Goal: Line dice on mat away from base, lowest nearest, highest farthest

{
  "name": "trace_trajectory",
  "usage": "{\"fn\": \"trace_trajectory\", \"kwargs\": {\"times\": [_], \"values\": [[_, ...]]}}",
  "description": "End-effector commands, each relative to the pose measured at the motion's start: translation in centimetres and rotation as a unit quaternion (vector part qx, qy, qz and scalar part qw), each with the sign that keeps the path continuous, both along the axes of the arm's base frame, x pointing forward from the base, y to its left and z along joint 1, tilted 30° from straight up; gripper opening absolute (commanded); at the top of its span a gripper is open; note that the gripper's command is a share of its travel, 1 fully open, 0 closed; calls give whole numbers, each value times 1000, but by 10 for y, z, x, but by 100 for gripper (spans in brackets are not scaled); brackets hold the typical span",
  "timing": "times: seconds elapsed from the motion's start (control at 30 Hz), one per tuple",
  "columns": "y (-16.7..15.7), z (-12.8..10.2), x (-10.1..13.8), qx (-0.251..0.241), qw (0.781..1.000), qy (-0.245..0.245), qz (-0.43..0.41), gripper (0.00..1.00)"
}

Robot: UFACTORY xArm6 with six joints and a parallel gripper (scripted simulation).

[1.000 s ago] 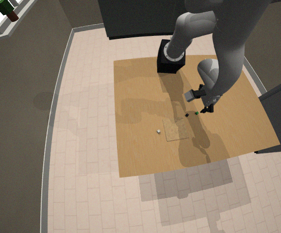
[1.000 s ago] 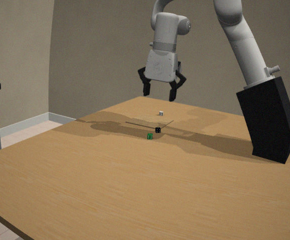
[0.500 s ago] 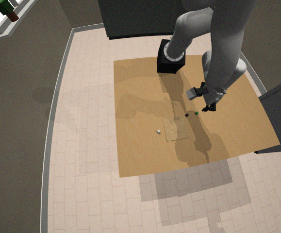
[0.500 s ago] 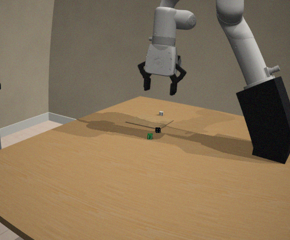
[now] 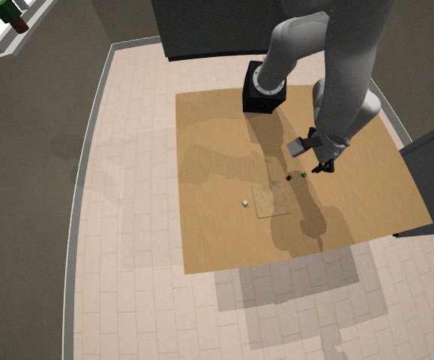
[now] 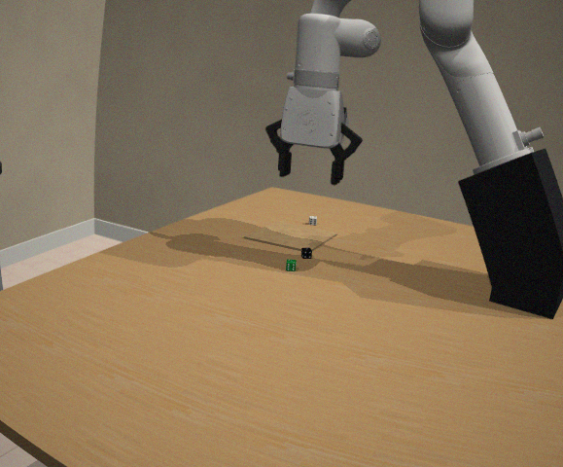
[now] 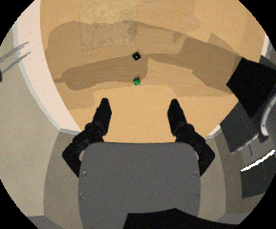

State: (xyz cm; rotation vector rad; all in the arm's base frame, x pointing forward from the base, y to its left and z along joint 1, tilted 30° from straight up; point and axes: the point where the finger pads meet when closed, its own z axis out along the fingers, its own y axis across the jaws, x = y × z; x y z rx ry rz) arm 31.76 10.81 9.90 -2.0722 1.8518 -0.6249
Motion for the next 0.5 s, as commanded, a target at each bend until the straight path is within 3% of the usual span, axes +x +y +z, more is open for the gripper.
{"fn": "trace_trajectory", "kwargs": {"times": [0.0,0.1,0.2,0.47], "values": [[-8,-1,5,-39,997,6,71,100],[-8,-1,5,-39,997,6,71,100],[-16,-2,9,-76,988,10,134,100],[-23,-3,12,-110,975,15,193,100]]}}
